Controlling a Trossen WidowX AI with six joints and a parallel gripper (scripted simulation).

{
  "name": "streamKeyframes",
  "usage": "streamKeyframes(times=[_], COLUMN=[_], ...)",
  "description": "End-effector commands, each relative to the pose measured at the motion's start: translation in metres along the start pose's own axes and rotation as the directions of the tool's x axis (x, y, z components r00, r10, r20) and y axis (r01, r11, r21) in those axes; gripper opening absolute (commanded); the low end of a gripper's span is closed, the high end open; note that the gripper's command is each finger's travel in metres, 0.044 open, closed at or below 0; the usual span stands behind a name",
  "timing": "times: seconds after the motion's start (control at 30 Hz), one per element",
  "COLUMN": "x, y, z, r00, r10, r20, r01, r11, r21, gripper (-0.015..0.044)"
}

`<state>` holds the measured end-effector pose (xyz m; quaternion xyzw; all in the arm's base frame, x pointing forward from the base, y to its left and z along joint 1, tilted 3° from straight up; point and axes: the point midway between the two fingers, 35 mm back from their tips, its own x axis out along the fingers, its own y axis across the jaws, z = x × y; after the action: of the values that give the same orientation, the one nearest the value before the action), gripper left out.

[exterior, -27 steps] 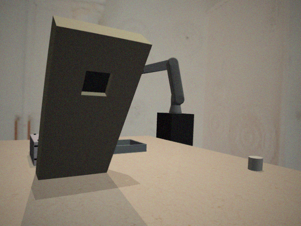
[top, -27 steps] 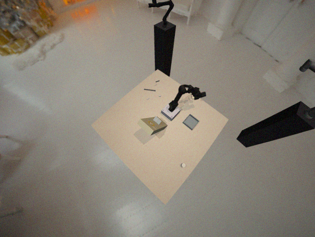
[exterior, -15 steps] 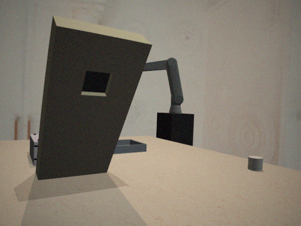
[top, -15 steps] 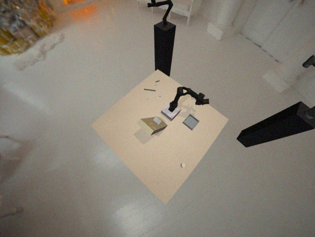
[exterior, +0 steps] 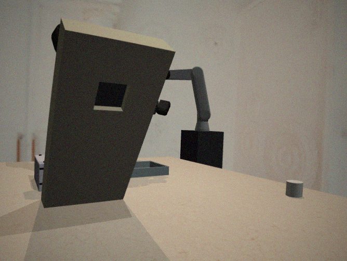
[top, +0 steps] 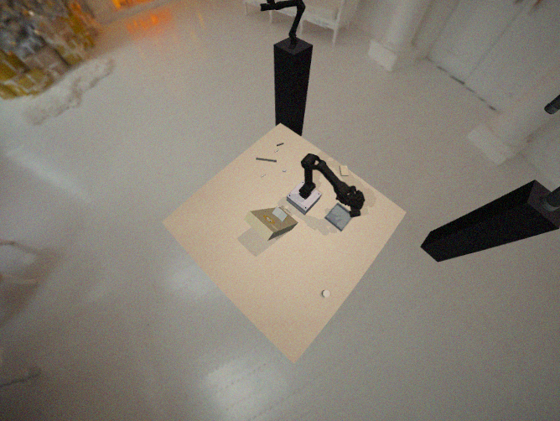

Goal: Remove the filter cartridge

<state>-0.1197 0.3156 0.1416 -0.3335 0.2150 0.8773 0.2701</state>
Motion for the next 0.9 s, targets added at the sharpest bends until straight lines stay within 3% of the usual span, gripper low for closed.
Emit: streamKeyframes(times=[0.0,0.23,0.5,0.7,0.87], x=[-0.051,-0.138,-0.248,-0.331,-0.389], y=[-0.053,-0.105,-0.124,-0.098,-0.049], z=[-0.021,-0.068,-0.140,-0.202,-0.247], r00=[0.970,0.840,0.539,0.247,0.011], r10=[-0.242,-0.542,-0.806,-0.851,-0.761], r20=[0.004,-0.042,-0.245,-0.464,-0.649], r01=[0.238,0.502,0.714,0.717,0.599], r11=[0.956,0.743,0.283,-0.162,-0.515], r21=[0.172,0.442,0.640,0.679,0.614], gripper=[0.0115,0.0115,0.0115,0.0115,0.0115])
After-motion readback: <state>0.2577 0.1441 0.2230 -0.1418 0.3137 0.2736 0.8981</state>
